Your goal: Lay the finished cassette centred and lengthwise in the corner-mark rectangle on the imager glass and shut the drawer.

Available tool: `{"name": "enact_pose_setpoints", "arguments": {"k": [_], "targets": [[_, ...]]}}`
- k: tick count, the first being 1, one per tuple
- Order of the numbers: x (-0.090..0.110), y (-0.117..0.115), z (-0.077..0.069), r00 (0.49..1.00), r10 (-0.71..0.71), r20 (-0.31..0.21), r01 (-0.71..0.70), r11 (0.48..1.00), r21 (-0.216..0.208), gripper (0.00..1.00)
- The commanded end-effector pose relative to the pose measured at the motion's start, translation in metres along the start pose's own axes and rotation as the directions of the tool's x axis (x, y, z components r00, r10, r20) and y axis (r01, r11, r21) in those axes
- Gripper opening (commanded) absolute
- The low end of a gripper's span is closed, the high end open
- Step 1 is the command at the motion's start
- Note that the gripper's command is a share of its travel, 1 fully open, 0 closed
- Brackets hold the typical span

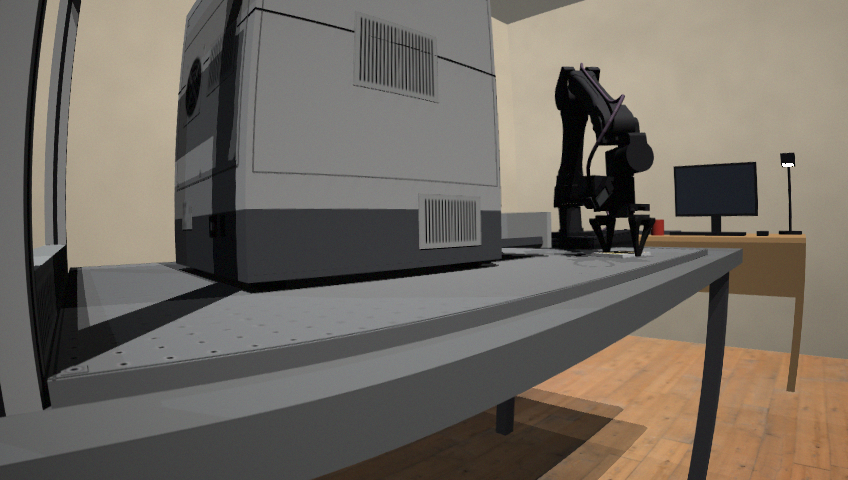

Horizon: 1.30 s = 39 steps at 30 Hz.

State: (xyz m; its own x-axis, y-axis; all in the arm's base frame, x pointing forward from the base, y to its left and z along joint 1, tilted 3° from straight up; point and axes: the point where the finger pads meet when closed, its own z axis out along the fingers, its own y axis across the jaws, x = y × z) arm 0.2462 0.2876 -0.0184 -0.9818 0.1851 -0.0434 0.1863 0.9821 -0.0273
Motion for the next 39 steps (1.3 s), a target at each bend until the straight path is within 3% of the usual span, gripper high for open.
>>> {"name": "enact_pose_setpoints", "arguments": {"k": [1,21,23,24,26,39], "targets": [[-0.003,0.004,-0.005,1.0,-0.002,0.017,0.003,1.0,-0.016,0.0],[-0.003,0.004,-0.005,1.0,-0.002,0.017,0.003,1.0,-0.016,0.0],[0.002,0.001,-0.009,1.0,-0.007,0.028,0.008,1.0,-0.018,0.0],[0.004,-0.004,-0.01,1.0,-0.009,0.017,0.009,1.0,0.002,0.0],[-0.003,0.009,-0.023,0.999,-0.006,0.037,0.007,0.999,-0.036,0.0],[-0.002,0.008,-0.037,0.999,-0.003,0.037,0.005,0.999,-0.036,0.0]]}}
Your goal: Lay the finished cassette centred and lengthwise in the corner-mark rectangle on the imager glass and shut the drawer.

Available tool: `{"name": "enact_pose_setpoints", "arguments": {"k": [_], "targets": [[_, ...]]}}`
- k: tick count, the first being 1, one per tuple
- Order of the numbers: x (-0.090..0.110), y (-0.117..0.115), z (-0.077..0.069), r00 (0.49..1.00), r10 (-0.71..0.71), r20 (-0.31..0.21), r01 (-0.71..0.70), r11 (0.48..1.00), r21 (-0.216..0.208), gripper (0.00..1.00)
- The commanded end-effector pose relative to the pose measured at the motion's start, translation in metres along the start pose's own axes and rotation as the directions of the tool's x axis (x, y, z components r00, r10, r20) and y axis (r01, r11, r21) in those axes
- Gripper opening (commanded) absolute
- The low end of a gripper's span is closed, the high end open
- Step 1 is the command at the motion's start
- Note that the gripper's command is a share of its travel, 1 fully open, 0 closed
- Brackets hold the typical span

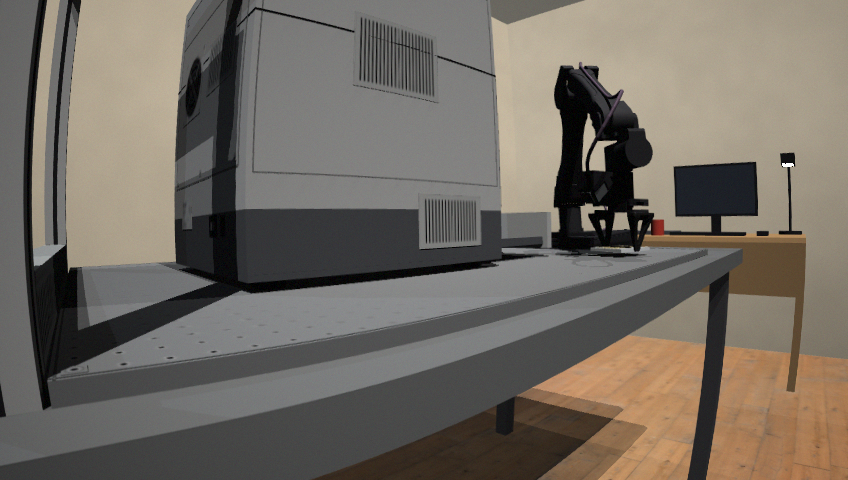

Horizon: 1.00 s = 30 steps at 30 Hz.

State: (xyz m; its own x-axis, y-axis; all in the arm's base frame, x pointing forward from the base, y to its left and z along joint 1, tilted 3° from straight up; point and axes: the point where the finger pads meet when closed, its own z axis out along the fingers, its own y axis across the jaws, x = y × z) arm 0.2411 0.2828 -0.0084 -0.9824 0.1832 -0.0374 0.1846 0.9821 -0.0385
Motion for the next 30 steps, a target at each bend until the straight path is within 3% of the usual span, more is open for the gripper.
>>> {"name": "enact_pose_setpoints", "arguments": {"k": [1,30], "targets": [[-0.006,0.014,-0.029,0.999,-0.001,0.043,0.003,0.999,-0.048,0.0],[-0.005,0.012,-0.062,0.999,0.0,0.043,0.002,0.999,-0.048,0.0]]}}
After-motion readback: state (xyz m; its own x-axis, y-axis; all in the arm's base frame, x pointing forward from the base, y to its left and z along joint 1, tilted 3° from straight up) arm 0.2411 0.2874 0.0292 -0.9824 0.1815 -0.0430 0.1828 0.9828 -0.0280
